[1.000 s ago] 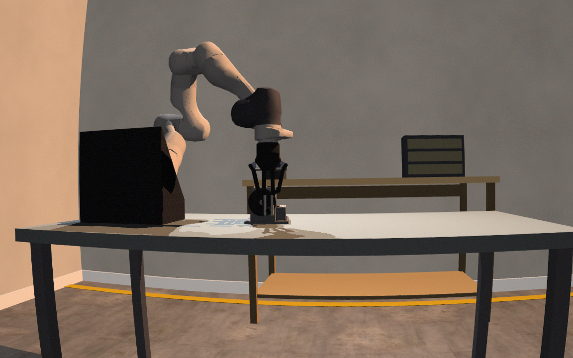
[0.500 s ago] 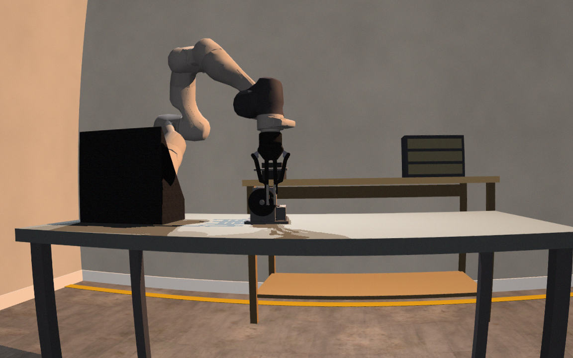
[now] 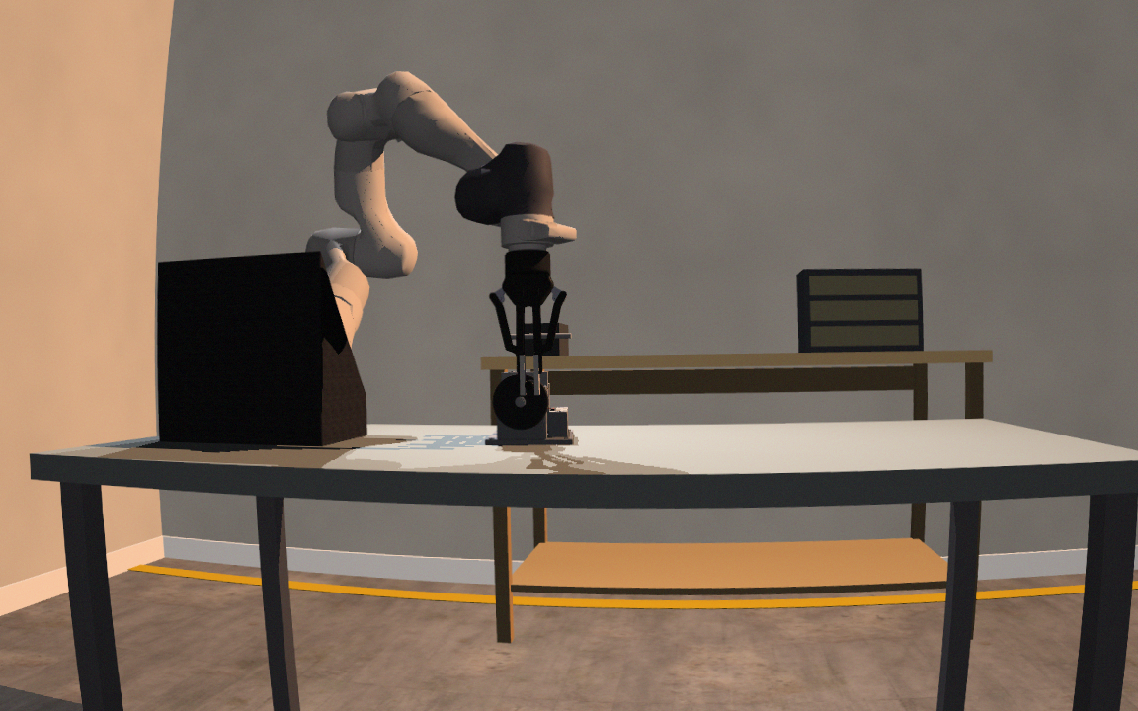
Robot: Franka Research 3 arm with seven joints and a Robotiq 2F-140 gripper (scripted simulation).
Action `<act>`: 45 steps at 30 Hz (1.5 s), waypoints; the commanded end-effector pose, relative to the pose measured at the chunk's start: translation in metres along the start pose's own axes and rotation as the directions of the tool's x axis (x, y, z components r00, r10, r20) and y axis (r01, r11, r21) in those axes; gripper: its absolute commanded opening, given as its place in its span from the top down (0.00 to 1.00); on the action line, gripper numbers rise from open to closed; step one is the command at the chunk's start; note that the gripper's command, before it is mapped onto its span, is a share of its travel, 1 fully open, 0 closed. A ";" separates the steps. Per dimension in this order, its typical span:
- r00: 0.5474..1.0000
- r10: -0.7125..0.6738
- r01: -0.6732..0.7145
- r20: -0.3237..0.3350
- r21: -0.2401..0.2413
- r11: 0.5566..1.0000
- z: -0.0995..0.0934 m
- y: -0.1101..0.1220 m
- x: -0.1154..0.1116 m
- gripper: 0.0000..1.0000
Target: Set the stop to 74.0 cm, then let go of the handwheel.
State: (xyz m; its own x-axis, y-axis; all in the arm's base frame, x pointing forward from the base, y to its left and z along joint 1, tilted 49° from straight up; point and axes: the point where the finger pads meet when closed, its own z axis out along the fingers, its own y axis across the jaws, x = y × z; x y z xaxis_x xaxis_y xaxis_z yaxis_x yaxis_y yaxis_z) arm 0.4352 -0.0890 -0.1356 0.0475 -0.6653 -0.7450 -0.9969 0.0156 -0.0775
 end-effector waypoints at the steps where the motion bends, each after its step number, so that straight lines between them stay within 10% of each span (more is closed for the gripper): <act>1: 1.000 -0.005 0.005 0.002 -0.007 1.000 -0.003 0.009 0.000 0.96; 45: 1.000 -0.005 0.005 0.002 -0.007 1.000 0.039 0.050 0.001 0.96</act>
State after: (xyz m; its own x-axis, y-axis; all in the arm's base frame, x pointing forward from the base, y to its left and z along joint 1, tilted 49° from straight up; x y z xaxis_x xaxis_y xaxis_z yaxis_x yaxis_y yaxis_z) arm 0.3857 -0.0648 -0.1607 0.0511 -0.6606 -0.7490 -0.9973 0.0063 -0.0736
